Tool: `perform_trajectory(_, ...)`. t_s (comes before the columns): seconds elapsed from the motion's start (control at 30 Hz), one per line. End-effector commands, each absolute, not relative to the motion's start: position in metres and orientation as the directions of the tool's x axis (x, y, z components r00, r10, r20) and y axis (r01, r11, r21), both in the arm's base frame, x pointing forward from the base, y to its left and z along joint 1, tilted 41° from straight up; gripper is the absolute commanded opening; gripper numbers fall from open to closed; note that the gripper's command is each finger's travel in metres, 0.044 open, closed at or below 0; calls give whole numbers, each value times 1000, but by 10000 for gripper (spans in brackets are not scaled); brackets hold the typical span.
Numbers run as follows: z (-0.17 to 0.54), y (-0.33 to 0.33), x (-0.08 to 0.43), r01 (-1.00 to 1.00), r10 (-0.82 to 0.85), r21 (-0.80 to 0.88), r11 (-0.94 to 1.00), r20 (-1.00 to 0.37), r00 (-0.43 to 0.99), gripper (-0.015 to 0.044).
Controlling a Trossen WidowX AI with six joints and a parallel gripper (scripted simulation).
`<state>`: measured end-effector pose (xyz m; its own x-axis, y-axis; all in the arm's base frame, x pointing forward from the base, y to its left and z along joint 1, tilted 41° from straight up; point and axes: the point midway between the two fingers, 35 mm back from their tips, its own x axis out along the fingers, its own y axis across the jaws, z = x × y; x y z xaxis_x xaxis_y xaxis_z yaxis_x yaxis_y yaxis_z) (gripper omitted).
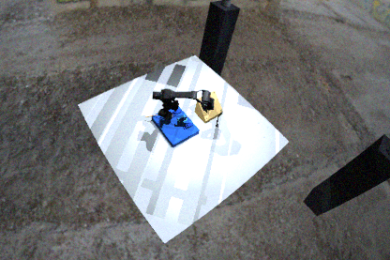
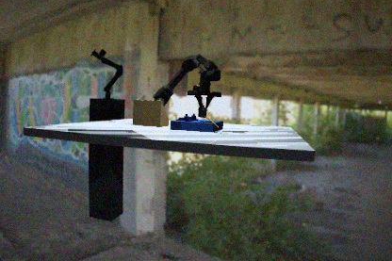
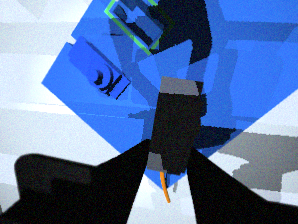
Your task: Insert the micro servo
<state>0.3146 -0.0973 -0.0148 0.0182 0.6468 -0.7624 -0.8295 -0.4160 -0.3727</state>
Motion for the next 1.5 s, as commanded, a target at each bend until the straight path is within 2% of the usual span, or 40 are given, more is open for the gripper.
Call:
perform_trajectory(0.0, -11, -100, 314, -825, 638, -380, -420, -769, 29, 0)
perform_trajectory(1.47, -6, -93, 289, -825, 639, -378, -419, -769, 28, 0)
